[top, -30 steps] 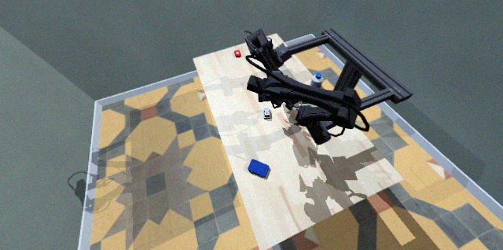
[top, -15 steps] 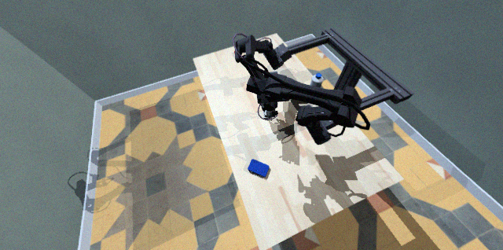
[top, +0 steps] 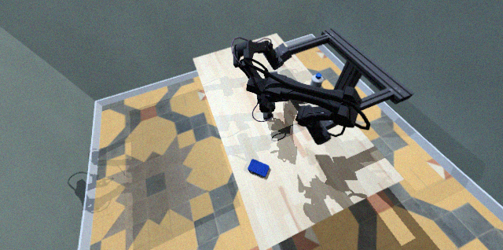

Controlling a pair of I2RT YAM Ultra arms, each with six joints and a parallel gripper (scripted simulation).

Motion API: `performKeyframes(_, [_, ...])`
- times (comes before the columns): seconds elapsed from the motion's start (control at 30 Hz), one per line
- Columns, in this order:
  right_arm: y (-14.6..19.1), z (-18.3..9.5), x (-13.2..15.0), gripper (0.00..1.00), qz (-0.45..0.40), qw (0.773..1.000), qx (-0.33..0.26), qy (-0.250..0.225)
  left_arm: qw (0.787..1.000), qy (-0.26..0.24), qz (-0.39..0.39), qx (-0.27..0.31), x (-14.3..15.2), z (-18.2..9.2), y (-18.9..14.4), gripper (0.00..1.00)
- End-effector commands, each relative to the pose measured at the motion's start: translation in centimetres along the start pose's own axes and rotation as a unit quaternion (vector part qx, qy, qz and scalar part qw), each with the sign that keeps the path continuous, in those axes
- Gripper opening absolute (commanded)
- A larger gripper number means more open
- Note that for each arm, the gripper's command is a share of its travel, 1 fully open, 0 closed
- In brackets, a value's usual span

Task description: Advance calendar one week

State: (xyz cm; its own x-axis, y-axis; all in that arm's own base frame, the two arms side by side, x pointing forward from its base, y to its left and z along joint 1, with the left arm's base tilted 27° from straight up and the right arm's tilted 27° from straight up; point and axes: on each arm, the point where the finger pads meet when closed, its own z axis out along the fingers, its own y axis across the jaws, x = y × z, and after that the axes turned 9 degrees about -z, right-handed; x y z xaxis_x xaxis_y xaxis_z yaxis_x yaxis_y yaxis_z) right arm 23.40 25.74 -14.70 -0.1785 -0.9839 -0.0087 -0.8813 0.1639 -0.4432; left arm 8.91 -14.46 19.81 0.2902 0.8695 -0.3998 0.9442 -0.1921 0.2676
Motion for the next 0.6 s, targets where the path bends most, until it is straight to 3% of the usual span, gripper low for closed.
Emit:
performKeyframes(0.0, [0.1, 1.0, -0.8, 0.45, 0.000, 1.000, -0.001, -0.012, 1.000, -0.007, 0.002, -0.002, -0.3, -0.2, 0.0, 1.00])
performKeyframes(0.1, [0.3, 1.1, -0.9, 0.41, -0.004, 1.000, -0.002, -0.012, 1.000, -0.007, 0.002, -0.002, -0.3, -0.2, 0.0, 1.00])
performKeyframes(0.27, [0.3, 1.4, -0.6, 0.27, -0.004, 1.000, -0.001, -0.010, 1.000, -0.007, 0.002, -0.002, -0.3, -0.2, 0.0, 1.00])
performKeyframes(0.57, [-0.2, -3.0, -1.0, 0.26, 0.000, 1.000, 0.008, -0.017, 1.000, -0.007, 0.002, -0.002, -0.3, -0.2, 0.0, 1.00])
